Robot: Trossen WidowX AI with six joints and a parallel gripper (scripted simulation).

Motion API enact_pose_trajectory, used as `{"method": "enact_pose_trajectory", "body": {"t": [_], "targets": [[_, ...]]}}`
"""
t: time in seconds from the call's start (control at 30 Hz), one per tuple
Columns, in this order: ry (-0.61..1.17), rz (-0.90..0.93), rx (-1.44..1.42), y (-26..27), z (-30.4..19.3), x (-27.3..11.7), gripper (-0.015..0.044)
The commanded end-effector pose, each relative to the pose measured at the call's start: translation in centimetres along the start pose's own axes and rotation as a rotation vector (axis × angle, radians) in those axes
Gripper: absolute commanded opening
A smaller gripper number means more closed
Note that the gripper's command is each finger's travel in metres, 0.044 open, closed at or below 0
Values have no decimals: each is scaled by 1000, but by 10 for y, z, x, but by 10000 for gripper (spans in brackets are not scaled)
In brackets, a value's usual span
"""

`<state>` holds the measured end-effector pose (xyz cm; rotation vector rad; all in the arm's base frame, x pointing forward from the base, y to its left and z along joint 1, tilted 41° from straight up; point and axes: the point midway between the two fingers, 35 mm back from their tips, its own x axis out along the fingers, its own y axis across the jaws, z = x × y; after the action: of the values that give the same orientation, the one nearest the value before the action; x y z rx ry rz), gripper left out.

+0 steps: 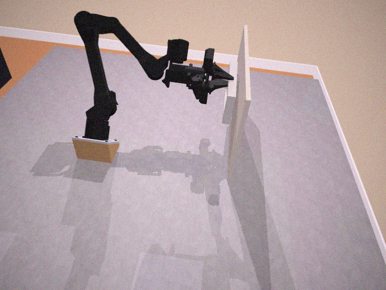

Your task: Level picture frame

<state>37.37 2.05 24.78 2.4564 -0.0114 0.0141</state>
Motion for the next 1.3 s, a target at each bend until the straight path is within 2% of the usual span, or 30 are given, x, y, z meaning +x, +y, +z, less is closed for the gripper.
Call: {"method": "enact_pose_trajectory", "body": {"t": [0.0,1.27], "targets": [[-1,13,-3,6,0,0,0],[-1,13,-3,10,0,0,0]]}}
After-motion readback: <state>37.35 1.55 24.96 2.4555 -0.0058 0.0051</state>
